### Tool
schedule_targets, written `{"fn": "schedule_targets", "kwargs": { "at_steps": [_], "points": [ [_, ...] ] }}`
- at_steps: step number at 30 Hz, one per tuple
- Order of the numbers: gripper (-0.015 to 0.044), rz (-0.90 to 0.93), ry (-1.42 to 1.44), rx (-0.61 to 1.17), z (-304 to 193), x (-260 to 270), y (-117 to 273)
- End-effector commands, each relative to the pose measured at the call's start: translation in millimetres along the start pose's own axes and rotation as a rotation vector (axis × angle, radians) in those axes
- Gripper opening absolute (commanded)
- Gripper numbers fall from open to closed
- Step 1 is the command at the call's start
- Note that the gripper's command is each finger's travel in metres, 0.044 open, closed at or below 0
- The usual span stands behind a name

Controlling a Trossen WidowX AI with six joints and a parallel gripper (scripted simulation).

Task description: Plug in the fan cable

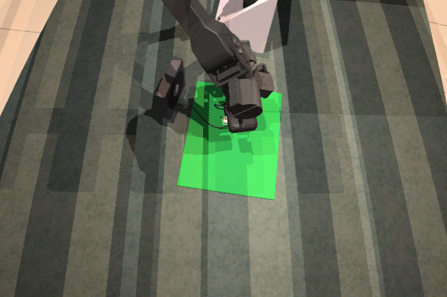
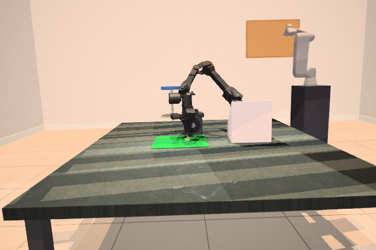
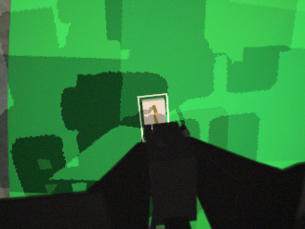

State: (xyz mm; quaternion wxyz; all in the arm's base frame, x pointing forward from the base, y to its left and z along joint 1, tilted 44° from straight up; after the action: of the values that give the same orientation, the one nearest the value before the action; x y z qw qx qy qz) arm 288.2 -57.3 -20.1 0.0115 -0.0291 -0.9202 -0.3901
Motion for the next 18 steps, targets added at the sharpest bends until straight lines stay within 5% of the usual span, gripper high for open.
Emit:
{"fn": "schedule_targets", "kwargs": {
  "at_steps": [1,18],
  "points": [
    [0.0000,0.003,0.000,-0.004,0.9,0.7,-11.9],
    [0.0000,0.003,0.009,-0.003,-0.4,-0.6,-21.1]
  ]
}}
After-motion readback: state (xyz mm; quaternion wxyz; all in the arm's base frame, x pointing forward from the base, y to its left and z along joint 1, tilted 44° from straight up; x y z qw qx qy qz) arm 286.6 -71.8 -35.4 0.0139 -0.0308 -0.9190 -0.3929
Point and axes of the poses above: the point midway between the two fingers, 35 mm back from their tips, its own y axis back along the fingers, its own x axis across the jaws, z = x × y, the point moved 4 cm from there along y, back along the fingers, and after that the axes turned 13 degrees about -y, right-handed, at the moved point
